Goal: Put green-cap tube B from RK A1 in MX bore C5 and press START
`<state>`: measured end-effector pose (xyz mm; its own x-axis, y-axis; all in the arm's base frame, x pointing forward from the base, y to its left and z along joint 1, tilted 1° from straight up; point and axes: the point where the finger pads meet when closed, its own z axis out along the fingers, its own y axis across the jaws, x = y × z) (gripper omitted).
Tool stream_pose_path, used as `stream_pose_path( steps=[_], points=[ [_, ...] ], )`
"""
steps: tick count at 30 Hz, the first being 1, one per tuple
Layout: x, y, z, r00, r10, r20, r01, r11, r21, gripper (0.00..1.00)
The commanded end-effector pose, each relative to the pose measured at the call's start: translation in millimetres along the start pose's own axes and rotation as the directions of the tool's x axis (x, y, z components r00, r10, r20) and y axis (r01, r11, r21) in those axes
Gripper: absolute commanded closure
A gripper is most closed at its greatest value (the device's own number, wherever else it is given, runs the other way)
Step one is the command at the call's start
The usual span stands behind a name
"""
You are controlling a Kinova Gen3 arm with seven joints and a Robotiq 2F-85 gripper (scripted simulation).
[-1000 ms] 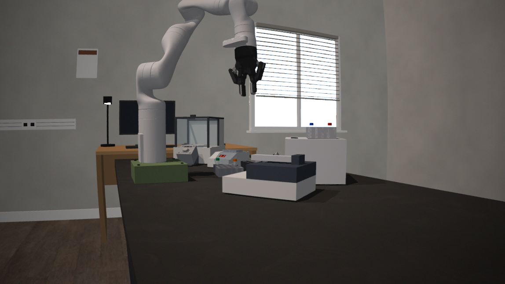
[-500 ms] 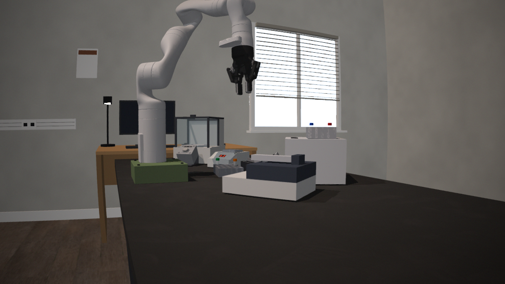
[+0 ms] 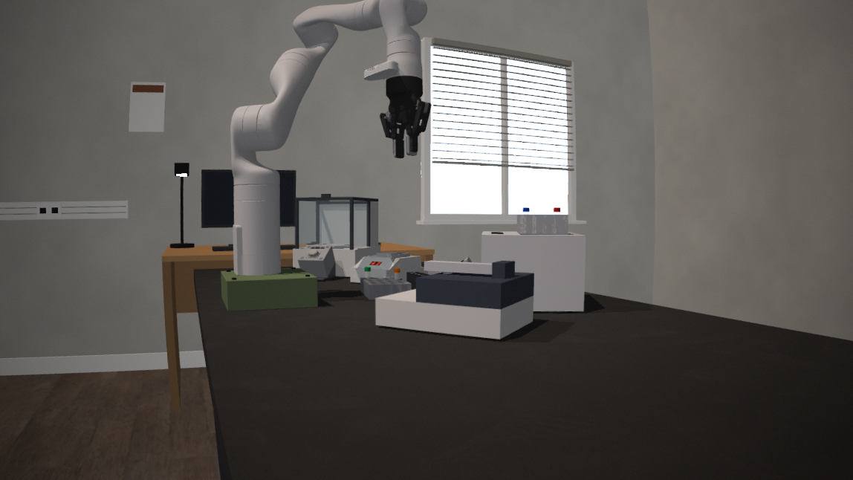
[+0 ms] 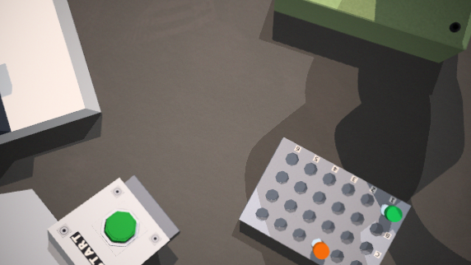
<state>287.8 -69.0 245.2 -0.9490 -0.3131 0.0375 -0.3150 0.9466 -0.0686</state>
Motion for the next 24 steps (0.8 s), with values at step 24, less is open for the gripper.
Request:
stream_pose_path(
  steps=[24],
  points=[
    [-11.4,60.8,-20.7,0.950,0.311,0.006,-0.310,0.948,-0.068,0.58]
  ],
)
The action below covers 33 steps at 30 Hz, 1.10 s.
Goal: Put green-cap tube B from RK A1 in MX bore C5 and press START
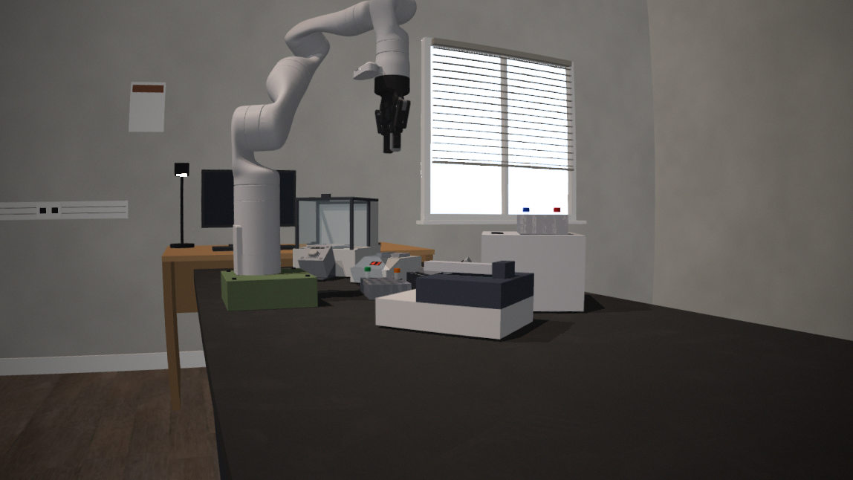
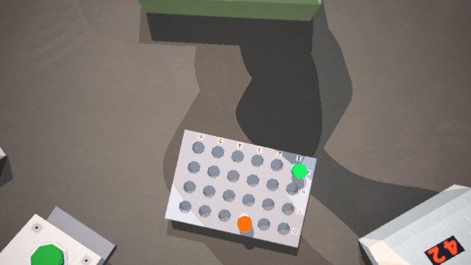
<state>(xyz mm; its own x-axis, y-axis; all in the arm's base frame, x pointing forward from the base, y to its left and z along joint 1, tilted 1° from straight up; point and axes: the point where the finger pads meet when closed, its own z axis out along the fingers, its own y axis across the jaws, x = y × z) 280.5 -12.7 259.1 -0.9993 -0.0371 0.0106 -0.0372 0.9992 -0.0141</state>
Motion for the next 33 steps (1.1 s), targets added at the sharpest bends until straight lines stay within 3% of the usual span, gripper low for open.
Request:
stream_pose_path(
  steps=[1,13,18,20,22,33],
  points=[
    [0.8,9.6,-3.1,0.999,0.049,0.003,-0.049,0.999,-0.009,0.58],
    [0.9,10.5,-3.3,0.999,0.049,0.003,-0.049,0.999,-0.009,0.58],
    [1.0,10.2,13.3,0.973,0.169,-0.154,-0.173,0.985,-0.013,0.58],
    [1.0,10.2,13.3,0.973,0.169,-0.154,-0.173,0.985,-0.013,0.58],
    [1.0,10.1,20.0,0.956,0.208,-0.207,-0.214,0.977,-0.010,0.58],
    [0.9,9.4,56.6,0.956,0.208,-0.207,-0.214,0.977,-0.010,0.58]
  ],
)
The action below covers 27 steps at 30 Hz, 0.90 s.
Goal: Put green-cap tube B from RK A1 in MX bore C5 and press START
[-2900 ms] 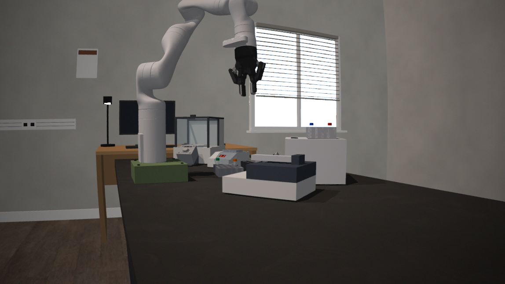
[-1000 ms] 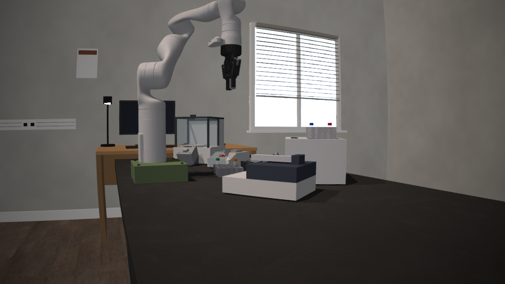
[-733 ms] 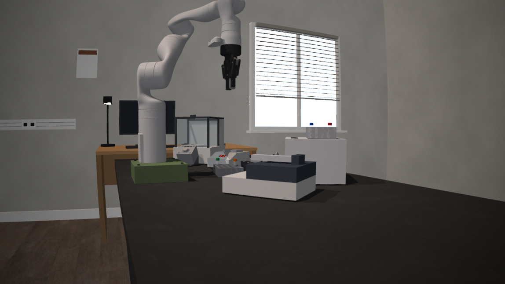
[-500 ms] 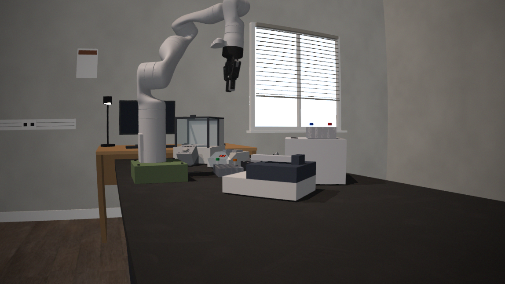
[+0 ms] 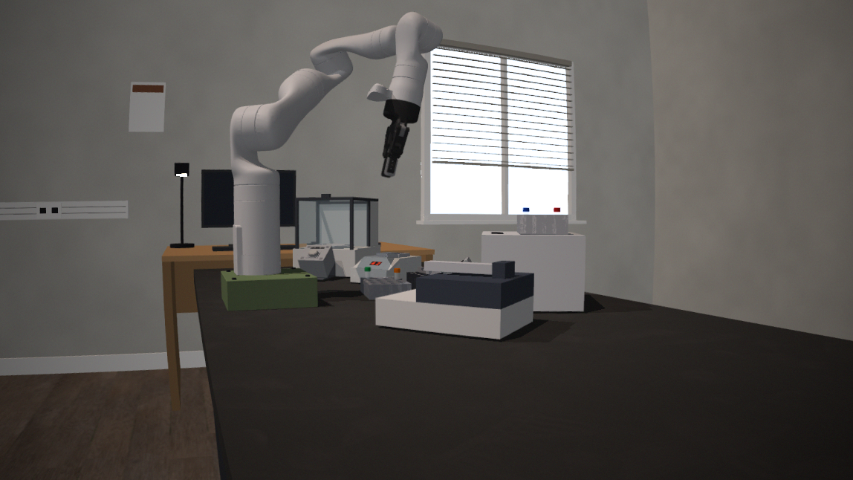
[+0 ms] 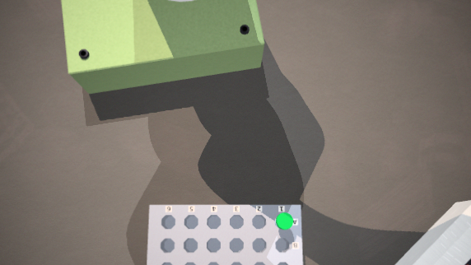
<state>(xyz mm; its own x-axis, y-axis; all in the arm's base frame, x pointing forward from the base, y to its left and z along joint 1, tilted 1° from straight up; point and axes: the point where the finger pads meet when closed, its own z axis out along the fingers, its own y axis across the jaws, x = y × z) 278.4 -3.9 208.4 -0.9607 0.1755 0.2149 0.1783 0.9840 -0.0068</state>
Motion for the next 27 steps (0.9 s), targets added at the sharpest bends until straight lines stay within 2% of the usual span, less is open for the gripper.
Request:
stream_pose_path(
  steps=[1,4,19,21,27],
  points=[
    [-2.3,-0.3,9.1,1.000,0.000,0.001,0.000,1.000,-0.001,0.58],
    [-3.0,-0.4,12.4,1.000,0.000,0.001,0.000,1.000,-0.001,0.58],
    [-13.7,-1.8,61.2,1.000,0.000,0.001,0.000,1.000,-0.001,0.58],
    [-13.7,-1.8,61.2,1.000,0.000,0.001,0.000,1.000,-0.001,0.58],
    [-17.9,-2.4,80.7,1.000,0.000,0.001,0.000,1.000,-0.001,0.58]
  ],
)
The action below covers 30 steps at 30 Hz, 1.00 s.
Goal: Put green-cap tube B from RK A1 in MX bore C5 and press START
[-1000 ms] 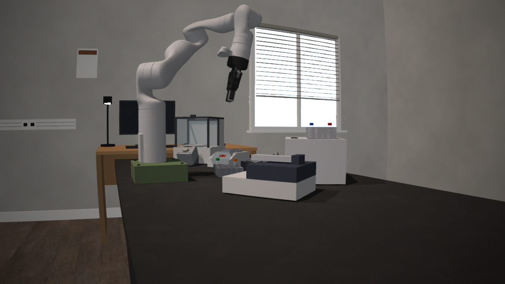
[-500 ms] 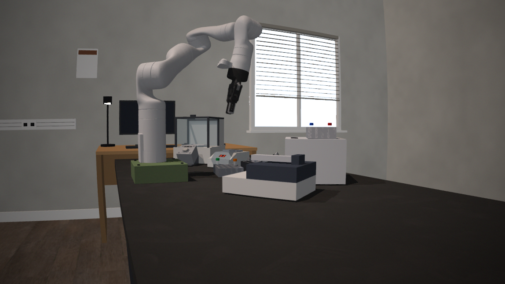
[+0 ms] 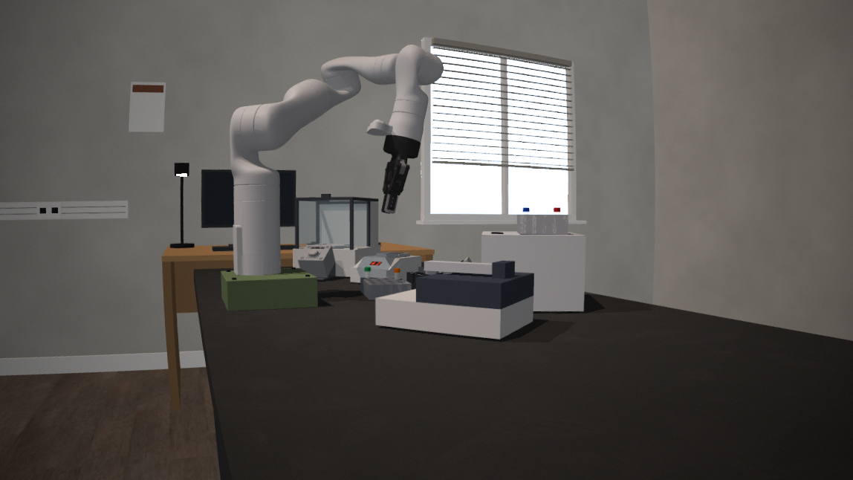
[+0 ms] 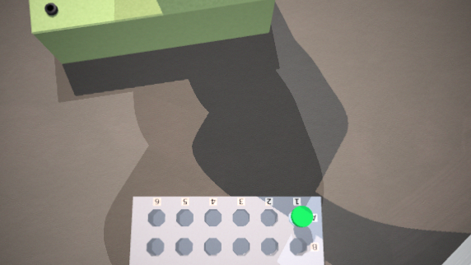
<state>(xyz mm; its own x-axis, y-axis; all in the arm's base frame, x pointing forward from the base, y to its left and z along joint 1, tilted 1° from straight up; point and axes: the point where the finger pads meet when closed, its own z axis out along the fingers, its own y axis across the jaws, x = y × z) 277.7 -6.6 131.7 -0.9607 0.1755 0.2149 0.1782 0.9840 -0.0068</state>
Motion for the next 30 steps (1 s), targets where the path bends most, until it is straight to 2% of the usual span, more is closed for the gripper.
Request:
stream_pose_path(
  steps=[1,19,30],
  points=[
    [-2.3,-0.2,9.0,1.000,0.000,0.001,0.000,1.000,-0.001,0.58],
    [-13.7,-1.7,61.1,1.000,0.000,0.001,0.000,1.000,-0.001,0.58],
    [-7.9,6.0,63.8,1.000,0.000,0.001,0.000,1.000,-0.001,0.58]
  ],
)
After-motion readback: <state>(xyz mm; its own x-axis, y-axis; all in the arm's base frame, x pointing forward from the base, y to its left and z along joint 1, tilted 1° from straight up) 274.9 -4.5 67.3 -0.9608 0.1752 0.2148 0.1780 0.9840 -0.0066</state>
